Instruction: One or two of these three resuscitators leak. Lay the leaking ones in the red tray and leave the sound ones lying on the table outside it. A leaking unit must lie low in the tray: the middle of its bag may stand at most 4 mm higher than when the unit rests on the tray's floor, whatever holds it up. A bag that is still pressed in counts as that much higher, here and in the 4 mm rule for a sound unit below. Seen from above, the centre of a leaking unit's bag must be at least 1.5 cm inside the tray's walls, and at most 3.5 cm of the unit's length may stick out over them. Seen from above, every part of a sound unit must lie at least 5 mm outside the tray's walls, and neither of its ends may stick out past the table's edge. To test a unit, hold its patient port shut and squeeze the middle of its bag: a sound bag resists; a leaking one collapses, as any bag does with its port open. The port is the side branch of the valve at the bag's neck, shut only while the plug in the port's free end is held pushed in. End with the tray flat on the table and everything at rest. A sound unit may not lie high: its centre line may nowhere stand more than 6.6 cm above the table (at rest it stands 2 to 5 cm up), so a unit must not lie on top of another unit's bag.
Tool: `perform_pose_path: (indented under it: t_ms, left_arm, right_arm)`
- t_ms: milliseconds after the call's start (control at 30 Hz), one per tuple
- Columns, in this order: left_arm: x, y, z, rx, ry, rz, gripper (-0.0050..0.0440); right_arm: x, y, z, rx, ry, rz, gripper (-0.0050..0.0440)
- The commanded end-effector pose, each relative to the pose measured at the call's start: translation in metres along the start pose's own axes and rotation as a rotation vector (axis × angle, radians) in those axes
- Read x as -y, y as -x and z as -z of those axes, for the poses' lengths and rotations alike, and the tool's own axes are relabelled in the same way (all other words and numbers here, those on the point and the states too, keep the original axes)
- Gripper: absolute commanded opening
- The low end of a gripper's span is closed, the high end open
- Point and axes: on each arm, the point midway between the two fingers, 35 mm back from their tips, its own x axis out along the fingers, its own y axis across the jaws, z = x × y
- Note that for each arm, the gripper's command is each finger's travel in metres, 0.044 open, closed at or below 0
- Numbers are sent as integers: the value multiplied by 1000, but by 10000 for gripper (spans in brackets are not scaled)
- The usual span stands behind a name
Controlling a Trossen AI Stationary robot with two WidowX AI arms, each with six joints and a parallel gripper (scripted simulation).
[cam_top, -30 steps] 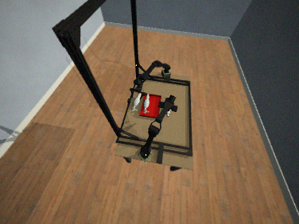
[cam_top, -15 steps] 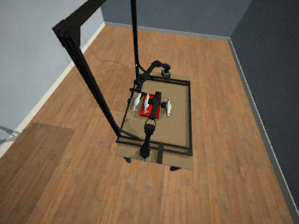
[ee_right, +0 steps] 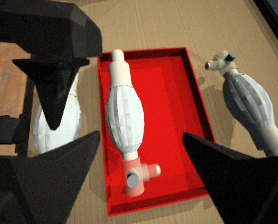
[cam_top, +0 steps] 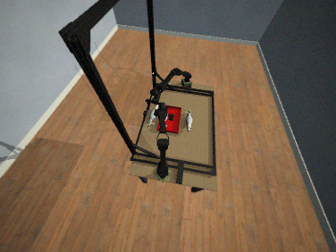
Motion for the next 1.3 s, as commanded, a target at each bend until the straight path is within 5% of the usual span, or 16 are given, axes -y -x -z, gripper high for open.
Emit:
perform_pose_path:
  t_ms: [0,100,300,667,867,900,1267]
  left_arm:
    - [0,0,-1,3,1,-1,440]
    - [0,0,-1,3,1,-1,440]
    - [0,0,-1,3,1,-1,440]
    - [0,1,-1,3,1,-1,440]
    - [0,1,-1,3,1,-1,440]
    - [8,-1,-8,-218,-55,-50,440]
    - [8,-1,-8,-218,-55,-50,440]
  right_arm:
    - [-55,-2,27,5,7,-1,409]
    - [-89,3,45,30,-3,0,409]
    - [-89,3,45,30,-3,0,409]
    - [-129,11,69,66,-17,-6,409]
    - [-129,11,69,66,-17,-6,409]
    - [-129,11,69,68,-17,-5,409]
    - [-129,11,69,68,-17,-5,409]
